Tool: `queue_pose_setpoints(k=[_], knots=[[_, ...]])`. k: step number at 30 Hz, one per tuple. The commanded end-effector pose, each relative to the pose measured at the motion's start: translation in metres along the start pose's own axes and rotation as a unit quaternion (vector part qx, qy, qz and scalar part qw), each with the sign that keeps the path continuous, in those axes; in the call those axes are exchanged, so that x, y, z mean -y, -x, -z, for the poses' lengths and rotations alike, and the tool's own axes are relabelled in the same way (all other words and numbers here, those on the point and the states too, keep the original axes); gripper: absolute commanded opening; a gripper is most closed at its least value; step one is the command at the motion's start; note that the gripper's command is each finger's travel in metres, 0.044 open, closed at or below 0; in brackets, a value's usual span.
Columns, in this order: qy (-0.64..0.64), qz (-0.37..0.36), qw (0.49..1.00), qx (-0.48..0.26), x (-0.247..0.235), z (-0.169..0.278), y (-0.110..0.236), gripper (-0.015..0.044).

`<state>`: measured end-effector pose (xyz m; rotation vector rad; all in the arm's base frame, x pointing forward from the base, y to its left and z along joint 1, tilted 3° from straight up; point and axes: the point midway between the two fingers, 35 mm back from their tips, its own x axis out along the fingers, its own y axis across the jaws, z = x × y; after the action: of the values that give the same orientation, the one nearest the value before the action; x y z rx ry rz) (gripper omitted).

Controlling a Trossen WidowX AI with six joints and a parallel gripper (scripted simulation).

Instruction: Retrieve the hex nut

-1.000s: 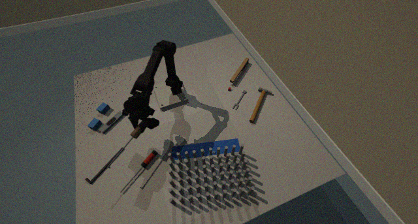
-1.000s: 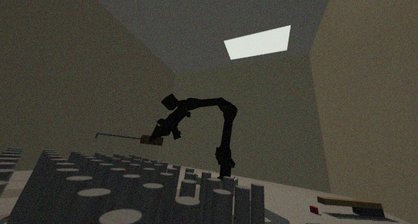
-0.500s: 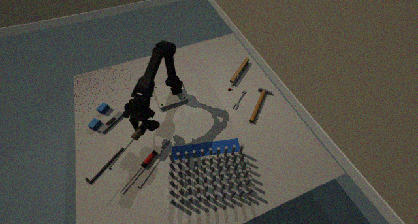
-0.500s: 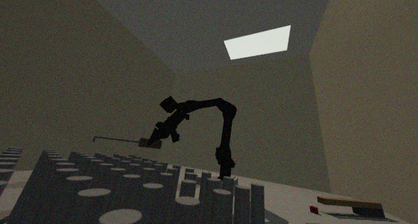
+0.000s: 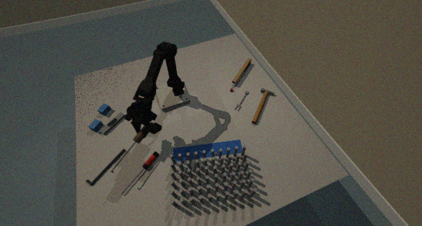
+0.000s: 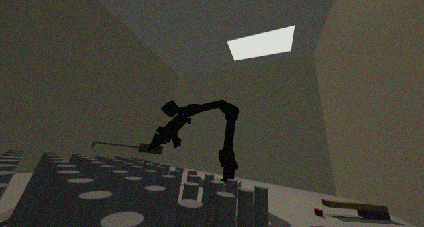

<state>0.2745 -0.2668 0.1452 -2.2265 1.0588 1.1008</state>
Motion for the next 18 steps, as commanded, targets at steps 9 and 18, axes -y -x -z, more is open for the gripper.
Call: queue_pose_setpoints(k=[9, 18], knots=[[0.0, 0.0, 1.0, 0.0, 0.0, -0.006, -0.011, 0.0], [0.0, 0.0, 1.0, 0.0, 0.0, -0.01, -0.018, 0.0]])
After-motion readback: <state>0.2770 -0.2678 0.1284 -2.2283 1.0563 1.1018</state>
